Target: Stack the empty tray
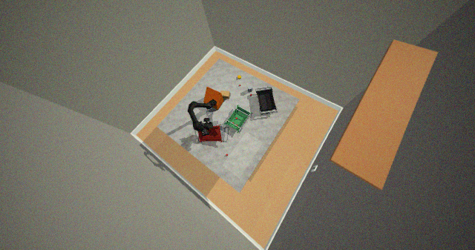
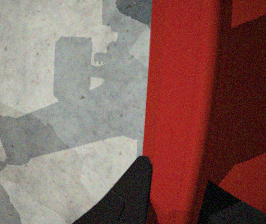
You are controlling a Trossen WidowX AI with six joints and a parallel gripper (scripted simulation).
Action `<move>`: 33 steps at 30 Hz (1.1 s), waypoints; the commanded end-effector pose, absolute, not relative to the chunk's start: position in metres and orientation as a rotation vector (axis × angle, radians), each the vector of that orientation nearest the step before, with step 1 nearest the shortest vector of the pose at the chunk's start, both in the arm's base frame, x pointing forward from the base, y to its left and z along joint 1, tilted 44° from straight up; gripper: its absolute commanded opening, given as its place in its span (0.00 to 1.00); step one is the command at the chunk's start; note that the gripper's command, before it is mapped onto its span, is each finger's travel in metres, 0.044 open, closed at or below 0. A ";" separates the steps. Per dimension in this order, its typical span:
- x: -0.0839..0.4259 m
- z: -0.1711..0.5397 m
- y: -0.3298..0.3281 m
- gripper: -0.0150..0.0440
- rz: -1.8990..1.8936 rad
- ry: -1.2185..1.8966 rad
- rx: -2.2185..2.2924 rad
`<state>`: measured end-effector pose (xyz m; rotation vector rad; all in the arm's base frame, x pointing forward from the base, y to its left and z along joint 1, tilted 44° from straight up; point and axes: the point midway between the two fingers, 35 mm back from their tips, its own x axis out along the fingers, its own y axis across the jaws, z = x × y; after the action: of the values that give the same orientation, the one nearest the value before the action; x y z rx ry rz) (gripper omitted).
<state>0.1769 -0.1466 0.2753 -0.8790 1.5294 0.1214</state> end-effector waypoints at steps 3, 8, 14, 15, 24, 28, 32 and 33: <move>0.193 0.275 -0.138 0.25 0.157 1.519 -0.915; 0.206 0.268 -0.131 0.25 0.195 1.532 -0.941; 0.222 0.260 -0.120 0.25 0.240 1.549 -0.975; 0.224 0.259 -0.118 0.25 0.247 1.551 -0.981; 0.246 0.246 -0.099 0.25 0.309 1.574 -1.040; 0.255 0.240 -0.089 0.25 0.334 1.584 -1.069; 0.263 0.234 -0.079 0.25 0.359 1.593 -1.100; 0.265 0.233 -0.076 0.25 0.365 1.595 -1.108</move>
<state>0.2593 -0.0848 0.2298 -1.0772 1.6152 0.3612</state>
